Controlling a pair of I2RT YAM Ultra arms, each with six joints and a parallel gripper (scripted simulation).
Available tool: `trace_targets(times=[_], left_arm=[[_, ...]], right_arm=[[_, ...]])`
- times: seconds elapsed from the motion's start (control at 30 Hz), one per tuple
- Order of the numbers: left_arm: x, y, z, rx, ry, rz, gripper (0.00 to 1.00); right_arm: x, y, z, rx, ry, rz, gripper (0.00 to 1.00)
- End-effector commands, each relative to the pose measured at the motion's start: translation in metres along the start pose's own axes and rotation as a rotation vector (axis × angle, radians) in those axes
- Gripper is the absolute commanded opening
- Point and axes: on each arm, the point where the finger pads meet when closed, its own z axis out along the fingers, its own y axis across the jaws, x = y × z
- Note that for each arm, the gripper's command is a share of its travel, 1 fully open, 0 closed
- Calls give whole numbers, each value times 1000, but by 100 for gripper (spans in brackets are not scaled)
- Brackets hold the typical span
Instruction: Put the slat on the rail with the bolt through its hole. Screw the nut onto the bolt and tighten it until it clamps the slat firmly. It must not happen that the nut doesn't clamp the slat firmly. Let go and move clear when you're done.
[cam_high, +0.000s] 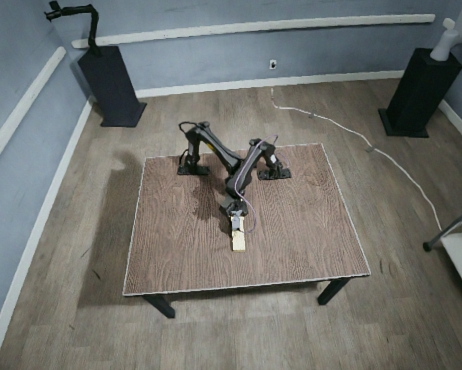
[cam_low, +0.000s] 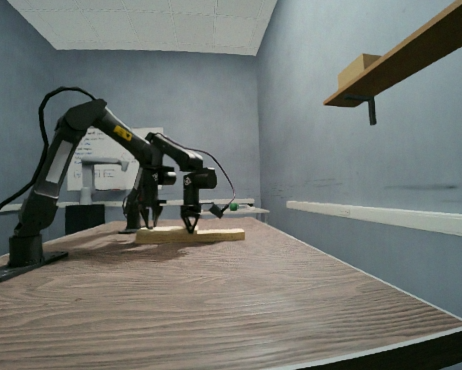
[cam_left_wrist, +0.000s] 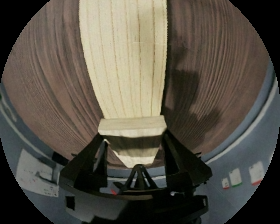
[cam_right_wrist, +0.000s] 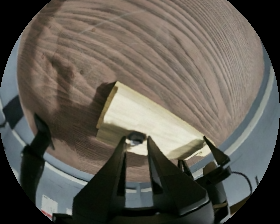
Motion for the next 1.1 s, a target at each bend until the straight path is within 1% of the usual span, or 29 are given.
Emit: trace_targets(times=[0.0, 0.3, 1.07], left_arm=[[-2, -1, -4, 8, -11, 0, 72], [-2, -1, -4, 8, -11, 0, 72], [-2, -1, -4, 8, -11, 0, 72]], right_arm=[[-1, -2, -8, 7, -11, -7, 23], [-1, -2, -3, 11, -3, 0, 11], [-1, -2, -3, 11, -3, 0, 11]])
